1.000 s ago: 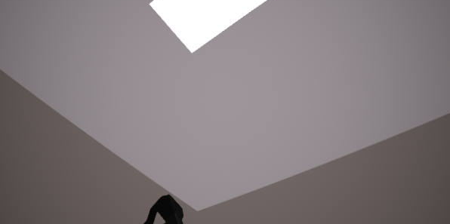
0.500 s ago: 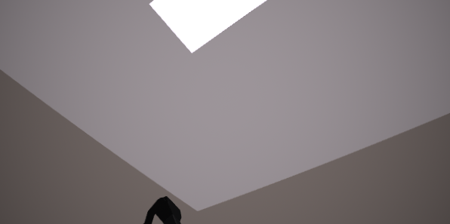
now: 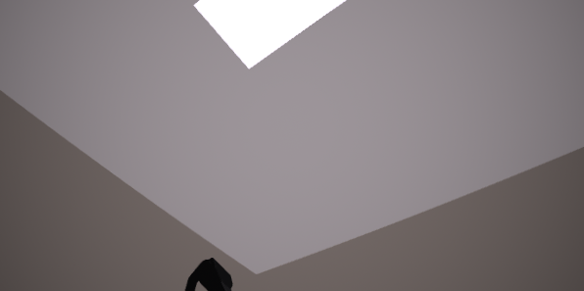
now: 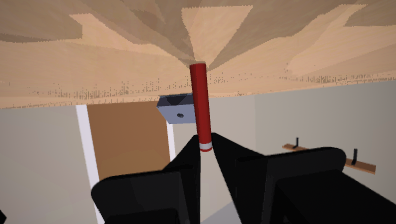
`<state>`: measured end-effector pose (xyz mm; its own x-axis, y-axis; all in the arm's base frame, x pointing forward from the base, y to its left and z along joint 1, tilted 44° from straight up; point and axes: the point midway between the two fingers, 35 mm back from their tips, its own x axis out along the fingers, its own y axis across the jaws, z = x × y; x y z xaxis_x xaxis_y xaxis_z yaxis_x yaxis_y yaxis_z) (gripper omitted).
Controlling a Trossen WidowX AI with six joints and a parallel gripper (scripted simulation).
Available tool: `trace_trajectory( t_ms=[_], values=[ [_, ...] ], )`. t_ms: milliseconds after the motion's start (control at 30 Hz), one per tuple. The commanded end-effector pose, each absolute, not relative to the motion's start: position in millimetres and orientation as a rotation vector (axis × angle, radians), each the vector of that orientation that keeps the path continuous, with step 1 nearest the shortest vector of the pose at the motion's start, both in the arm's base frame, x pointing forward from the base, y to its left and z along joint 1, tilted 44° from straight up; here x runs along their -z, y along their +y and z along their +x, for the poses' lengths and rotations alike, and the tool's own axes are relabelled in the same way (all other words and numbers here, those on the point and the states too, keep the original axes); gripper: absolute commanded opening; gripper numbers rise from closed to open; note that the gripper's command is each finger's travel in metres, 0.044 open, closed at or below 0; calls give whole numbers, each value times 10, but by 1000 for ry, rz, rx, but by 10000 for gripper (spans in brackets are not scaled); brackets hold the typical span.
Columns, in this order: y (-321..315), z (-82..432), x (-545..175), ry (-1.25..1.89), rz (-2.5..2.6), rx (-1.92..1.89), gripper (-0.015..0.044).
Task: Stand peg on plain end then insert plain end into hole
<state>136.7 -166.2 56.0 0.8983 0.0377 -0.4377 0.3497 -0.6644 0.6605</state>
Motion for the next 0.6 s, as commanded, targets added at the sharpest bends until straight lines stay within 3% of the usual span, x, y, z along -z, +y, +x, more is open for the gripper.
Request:
trace_trajectory(
  t_ms=[0,167,267,567],
  values=[
    [-1682,1352,-551,276,2258,501,49],
    [-1663,1362,-560,279,2259,494,56],
    [-1663,1361,-560,280,2258,493,130],
    [-1663,1361,-560,280,2258,493,130]
  ],
)
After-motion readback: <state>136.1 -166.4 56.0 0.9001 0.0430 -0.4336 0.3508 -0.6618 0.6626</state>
